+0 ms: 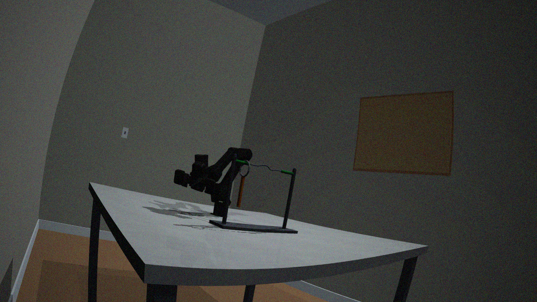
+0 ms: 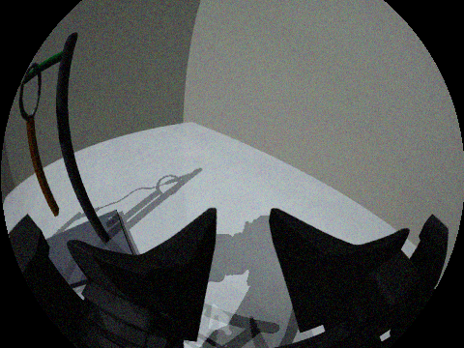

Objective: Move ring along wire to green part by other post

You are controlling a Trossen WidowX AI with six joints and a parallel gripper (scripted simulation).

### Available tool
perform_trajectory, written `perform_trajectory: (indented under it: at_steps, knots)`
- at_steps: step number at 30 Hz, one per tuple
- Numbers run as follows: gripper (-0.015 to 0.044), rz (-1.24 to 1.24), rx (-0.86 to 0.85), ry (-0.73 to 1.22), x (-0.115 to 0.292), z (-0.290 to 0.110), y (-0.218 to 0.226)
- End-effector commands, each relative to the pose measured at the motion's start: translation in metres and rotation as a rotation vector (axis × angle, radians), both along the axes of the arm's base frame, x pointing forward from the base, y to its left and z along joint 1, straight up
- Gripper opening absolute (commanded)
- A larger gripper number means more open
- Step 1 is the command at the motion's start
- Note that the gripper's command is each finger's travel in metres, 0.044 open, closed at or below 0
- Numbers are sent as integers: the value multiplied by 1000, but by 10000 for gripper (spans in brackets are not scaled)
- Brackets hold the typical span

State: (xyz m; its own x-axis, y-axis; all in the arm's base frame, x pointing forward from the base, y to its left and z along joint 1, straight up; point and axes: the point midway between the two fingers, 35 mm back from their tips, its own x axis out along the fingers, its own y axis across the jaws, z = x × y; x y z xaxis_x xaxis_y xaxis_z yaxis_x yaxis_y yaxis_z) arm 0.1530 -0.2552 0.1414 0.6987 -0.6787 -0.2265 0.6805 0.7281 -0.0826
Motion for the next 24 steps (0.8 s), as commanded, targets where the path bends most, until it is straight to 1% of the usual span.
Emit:
perform_trajectory:
  at_steps: [1,7,9,17,24]
  knots:
    - [160,285,55,22,25,-29,52]
    - [160,701,92,-17,42,-54,136]
    - [160,767,95,-32,43,-56,150]
    - [160,769,90,-41,43,-56,147]
    - [160,761,69,-39,65,-41,145]
